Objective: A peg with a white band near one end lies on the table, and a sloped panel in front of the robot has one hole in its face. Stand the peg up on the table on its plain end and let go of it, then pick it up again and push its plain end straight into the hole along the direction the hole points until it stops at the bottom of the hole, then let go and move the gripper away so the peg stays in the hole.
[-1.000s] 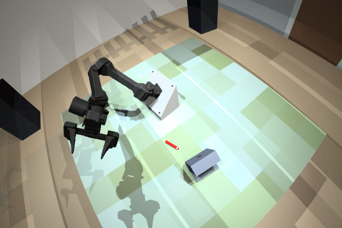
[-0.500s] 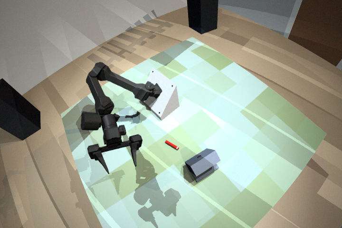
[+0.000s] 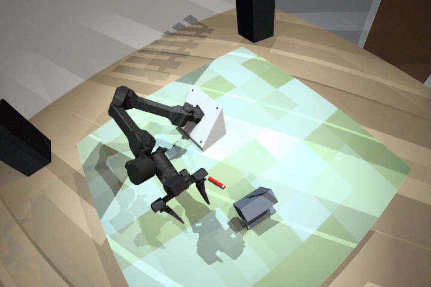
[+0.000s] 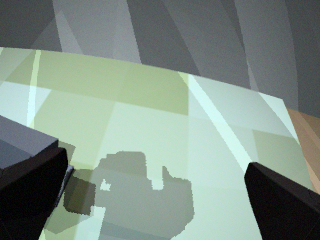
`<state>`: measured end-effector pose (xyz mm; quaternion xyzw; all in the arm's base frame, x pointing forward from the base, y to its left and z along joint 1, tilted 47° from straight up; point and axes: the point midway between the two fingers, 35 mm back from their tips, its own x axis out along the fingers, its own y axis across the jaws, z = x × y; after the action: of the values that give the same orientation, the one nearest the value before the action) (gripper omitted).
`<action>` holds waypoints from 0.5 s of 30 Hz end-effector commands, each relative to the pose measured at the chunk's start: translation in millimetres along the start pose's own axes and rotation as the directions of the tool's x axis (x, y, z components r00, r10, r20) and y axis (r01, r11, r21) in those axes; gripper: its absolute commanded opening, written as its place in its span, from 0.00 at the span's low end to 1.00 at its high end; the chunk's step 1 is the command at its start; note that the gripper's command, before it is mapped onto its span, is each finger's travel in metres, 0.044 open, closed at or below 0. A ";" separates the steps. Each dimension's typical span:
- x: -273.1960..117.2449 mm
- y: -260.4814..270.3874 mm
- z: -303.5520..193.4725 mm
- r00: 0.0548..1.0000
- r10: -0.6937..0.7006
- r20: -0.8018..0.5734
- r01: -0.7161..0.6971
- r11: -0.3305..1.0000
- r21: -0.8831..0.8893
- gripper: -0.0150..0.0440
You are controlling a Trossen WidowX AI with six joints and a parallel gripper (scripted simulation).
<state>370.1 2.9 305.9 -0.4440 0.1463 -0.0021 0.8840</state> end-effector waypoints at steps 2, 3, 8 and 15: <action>15.7 30.4 -19.8 0.987 0.088 -0.133 -0.083 0.996 0.046 1.00; 17.8 36.5 -23.9 0.982 0.104 -0.160 -0.097 0.994 0.054 1.00; 25.4 67.6 -46.1 0.936 0.179 -0.303 -0.159 0.983 0.090 1.00; 26.3 106.8 -77.4 0.833 0.242 -0.498 -0.211 0.970 0.117 1.00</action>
<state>366.1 4.2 191.4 -0.3865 0.3830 -0.0083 0.8390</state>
